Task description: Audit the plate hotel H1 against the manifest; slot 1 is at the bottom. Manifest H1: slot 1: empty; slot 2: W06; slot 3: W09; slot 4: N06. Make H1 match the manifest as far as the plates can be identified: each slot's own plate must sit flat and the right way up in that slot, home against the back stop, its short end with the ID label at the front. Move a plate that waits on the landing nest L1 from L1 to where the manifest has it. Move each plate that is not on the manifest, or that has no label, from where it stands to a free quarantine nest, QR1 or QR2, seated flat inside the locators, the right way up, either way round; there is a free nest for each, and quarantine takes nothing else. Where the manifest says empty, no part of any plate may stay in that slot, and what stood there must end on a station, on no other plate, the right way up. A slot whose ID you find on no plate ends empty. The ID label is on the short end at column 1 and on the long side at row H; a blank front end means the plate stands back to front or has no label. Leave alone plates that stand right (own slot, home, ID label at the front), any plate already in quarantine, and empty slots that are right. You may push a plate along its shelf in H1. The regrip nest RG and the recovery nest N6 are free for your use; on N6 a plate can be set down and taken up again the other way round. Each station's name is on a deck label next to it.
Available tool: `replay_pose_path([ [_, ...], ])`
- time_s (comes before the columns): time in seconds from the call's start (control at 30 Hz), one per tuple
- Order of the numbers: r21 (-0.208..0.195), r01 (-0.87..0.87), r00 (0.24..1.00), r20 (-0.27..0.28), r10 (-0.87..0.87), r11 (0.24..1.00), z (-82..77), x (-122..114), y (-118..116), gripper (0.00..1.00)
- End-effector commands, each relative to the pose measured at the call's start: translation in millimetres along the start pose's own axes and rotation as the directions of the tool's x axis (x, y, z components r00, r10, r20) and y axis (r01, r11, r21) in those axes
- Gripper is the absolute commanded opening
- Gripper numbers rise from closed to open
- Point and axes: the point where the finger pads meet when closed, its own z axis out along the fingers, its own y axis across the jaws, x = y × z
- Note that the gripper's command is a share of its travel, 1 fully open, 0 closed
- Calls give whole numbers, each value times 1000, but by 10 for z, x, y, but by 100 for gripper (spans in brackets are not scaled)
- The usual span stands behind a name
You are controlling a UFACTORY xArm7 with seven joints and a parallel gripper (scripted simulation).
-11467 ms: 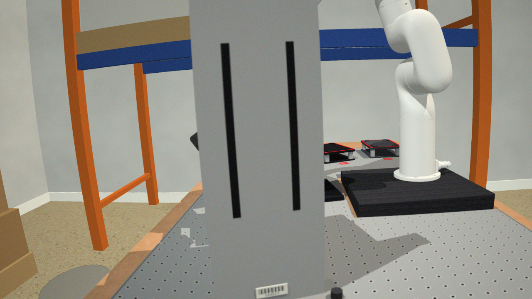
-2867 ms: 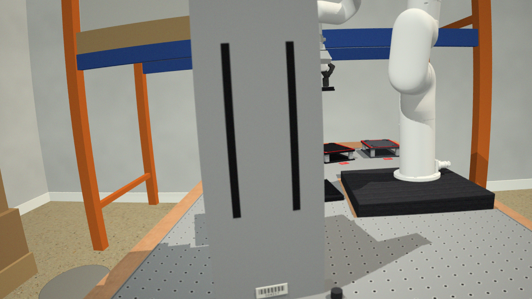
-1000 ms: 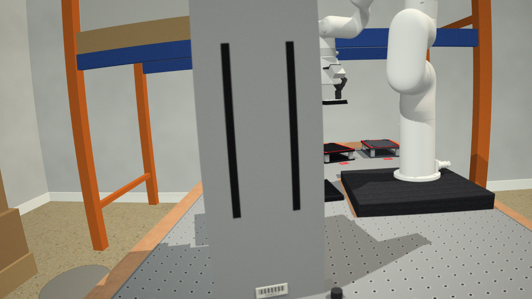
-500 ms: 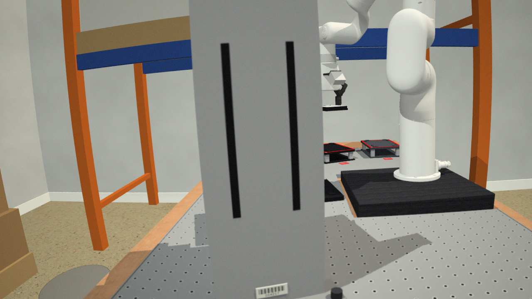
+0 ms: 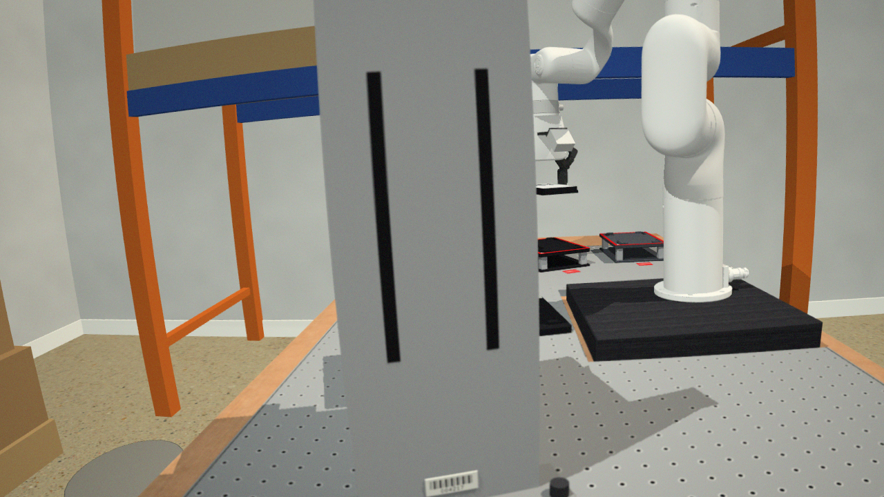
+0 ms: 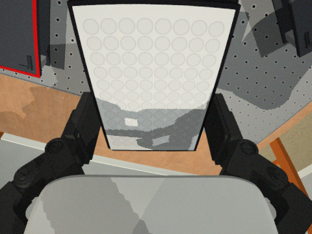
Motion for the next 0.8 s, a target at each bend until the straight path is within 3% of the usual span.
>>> replay_pose_path([
  [0.0, -1, 0, 1000, 4, 0, 1000, 65, -13, 3, 0],
  [0.77, -1, 0, 1000, 4, 0, 1000, 416, -14, 3, 0],
])
